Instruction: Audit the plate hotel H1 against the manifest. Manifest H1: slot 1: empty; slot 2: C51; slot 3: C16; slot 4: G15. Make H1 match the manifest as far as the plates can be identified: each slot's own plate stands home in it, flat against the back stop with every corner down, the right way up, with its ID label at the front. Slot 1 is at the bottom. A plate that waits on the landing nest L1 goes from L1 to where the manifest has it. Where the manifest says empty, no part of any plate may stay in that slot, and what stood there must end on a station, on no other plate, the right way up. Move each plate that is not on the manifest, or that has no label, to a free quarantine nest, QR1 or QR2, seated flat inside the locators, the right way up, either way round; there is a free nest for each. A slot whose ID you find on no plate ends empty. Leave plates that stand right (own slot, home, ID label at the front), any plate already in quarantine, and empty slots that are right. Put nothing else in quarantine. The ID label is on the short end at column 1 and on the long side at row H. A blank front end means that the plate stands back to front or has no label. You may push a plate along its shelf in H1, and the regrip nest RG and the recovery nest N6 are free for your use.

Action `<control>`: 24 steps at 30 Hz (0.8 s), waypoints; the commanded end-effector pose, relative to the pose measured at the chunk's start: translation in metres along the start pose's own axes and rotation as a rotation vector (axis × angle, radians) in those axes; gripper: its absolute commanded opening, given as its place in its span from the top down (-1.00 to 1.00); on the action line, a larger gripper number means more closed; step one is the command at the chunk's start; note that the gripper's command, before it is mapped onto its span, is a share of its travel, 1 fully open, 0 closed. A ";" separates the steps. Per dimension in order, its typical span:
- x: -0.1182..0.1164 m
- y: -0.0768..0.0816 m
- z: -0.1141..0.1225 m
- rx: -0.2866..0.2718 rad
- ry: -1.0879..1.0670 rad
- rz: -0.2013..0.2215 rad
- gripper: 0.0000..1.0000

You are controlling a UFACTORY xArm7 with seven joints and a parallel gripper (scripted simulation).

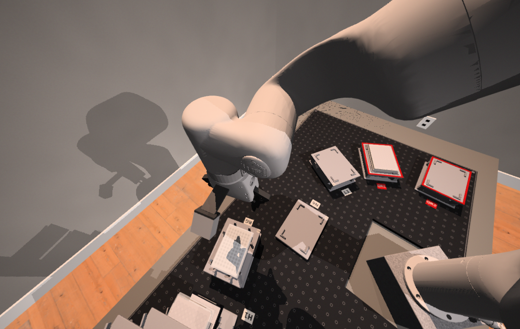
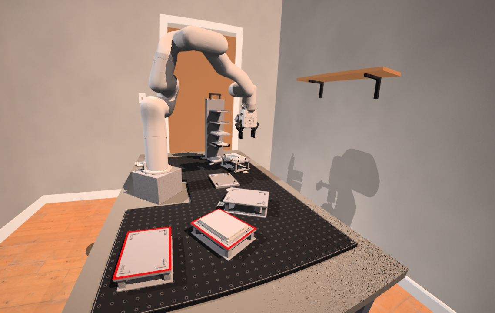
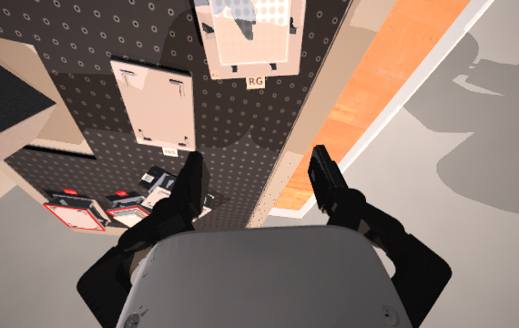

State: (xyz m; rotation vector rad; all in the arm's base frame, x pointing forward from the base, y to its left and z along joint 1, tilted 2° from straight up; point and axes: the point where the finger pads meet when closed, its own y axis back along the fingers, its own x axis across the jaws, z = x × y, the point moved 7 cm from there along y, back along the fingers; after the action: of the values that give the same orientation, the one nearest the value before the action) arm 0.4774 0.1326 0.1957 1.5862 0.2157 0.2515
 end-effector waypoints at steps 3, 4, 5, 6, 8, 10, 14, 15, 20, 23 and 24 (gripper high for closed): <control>0.001 0.001 0.000 -0.011 -0.003 0.002 -1.00; 0.001 0.001 0.000 -0.011 -0.003 0.002 -1.00; 0.001 0.001 0.000 -0.011 -0.003 0.002 -1.00; 0.001 0.001 0.000 -0.011 -0.003 0.002 -1.00; 0.001 0.001 0.000 -0.011 -0.003 0.002 -1.00; 0.001 0.008 0.000 -0.011 -0.003 0.002 -1.00; 0.001 0.021 0.000 -0.011 -0.003 0.002 -1.00; 0.001 0.025 0.000 -0.011 -0.003 0.002 -1.00; 0.001 0.041 0.000 -0.011 -0.003 0.002 -1.00; 0.001 0.051 0.000 -0.011 -0.003 0.002 -1.00; 0.001 0.051 0.000 -0.011 -0.003 0.002 -1.00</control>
State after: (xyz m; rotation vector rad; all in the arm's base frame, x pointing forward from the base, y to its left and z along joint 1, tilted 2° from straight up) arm 0.4769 0.1317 0.2390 1.5756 0.2131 0.2480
